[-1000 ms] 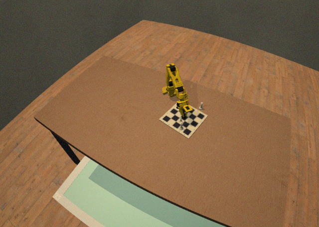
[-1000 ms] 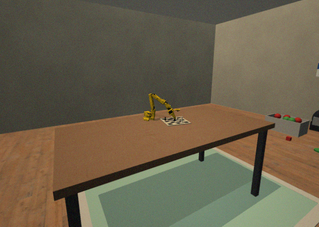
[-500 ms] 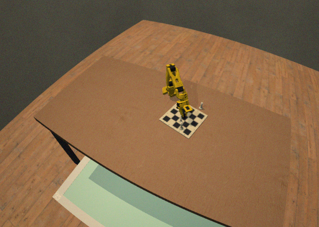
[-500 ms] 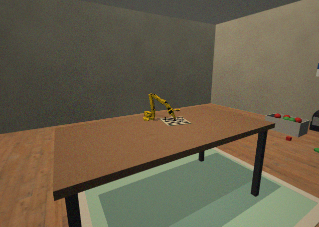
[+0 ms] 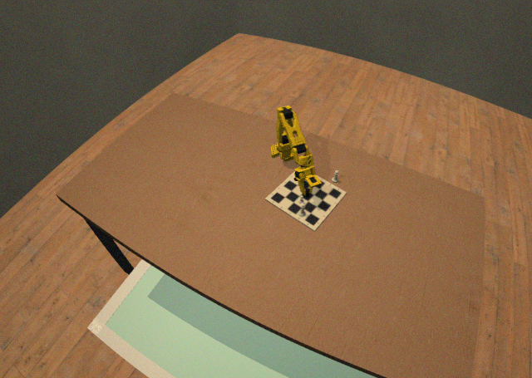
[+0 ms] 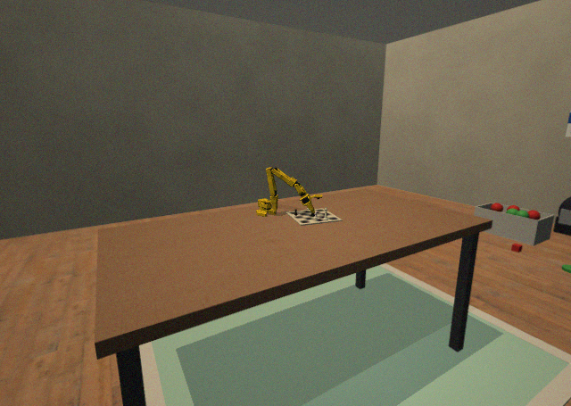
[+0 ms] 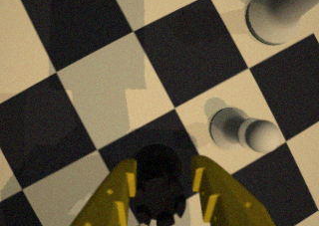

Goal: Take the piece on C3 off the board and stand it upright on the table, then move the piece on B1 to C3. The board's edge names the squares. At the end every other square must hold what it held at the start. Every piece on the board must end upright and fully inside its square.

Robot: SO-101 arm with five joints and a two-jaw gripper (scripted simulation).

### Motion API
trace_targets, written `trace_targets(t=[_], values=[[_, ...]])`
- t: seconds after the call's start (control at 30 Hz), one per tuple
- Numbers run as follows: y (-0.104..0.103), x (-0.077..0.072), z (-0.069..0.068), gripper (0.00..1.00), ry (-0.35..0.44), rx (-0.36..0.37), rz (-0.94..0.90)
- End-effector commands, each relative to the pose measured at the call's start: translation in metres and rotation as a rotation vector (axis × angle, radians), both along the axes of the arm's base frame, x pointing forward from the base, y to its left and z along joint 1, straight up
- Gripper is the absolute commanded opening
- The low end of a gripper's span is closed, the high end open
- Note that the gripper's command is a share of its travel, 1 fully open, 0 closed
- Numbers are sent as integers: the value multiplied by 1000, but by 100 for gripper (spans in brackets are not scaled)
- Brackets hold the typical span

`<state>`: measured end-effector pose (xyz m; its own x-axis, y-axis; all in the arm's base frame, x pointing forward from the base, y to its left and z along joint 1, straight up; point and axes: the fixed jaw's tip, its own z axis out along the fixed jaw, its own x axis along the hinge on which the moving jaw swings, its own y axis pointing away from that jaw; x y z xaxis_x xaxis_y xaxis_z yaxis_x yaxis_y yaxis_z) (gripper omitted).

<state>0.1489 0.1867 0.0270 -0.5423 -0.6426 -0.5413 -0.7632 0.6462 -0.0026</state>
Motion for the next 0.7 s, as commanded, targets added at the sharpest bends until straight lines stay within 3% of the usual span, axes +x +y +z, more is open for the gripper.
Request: trace_targets(t=[0.0, 0.67], values=[[-1, -6, -4, 12, 17, -17, 15], [-4, -10, -7, 12, 20, -16, 12]])
